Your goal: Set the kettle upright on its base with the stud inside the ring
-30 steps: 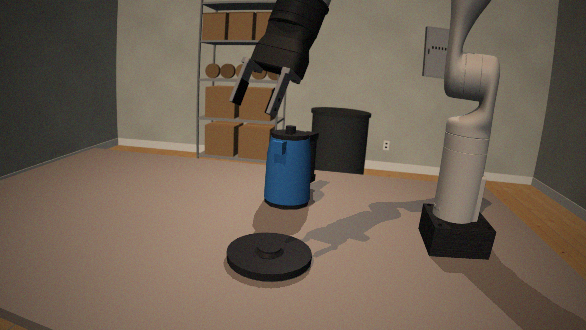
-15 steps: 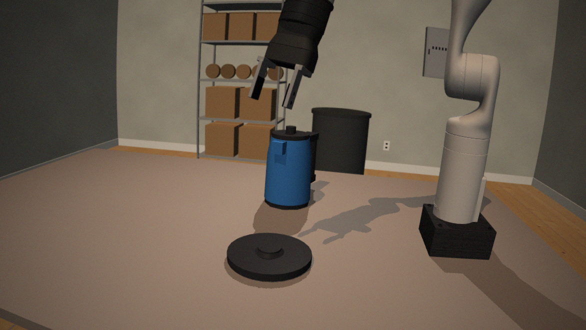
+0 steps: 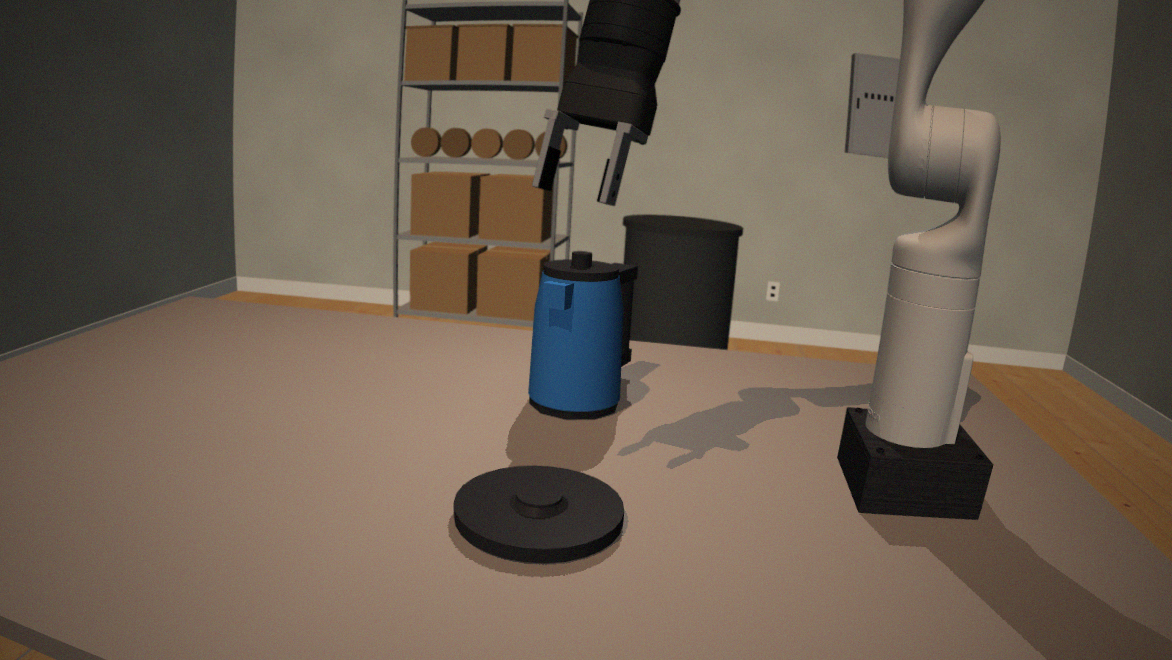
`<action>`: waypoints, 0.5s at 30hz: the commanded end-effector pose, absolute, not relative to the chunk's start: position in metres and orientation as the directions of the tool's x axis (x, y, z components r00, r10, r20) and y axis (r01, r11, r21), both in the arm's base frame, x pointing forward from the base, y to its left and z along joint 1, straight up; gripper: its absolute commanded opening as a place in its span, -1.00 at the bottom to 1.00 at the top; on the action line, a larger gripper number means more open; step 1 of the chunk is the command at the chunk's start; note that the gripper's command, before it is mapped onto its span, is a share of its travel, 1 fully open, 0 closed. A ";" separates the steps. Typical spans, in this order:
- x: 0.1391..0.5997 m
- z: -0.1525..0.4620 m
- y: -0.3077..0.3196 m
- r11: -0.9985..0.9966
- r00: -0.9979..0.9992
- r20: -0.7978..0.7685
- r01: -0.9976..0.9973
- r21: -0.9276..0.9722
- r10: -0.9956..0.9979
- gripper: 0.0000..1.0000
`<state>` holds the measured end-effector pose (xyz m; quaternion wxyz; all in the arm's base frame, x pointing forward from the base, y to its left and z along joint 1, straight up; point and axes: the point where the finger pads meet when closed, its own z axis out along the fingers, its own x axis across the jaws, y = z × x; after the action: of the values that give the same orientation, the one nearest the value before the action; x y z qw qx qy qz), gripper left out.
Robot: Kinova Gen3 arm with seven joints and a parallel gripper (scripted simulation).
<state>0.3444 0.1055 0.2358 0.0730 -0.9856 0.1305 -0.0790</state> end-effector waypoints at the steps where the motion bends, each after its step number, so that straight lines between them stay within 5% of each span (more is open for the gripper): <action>1: 0.342 0.240 0.099 -0.954 0.952 0.133 -0.251 -0.167 -0.274 1.00; 15: 0.324 0.245 0.064 -0.956 0.955 0.100 -0.268 -0.117 -0.280 1.00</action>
<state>0.3251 0.0674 0.2419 0.0477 -0.9878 0.1363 -0.0575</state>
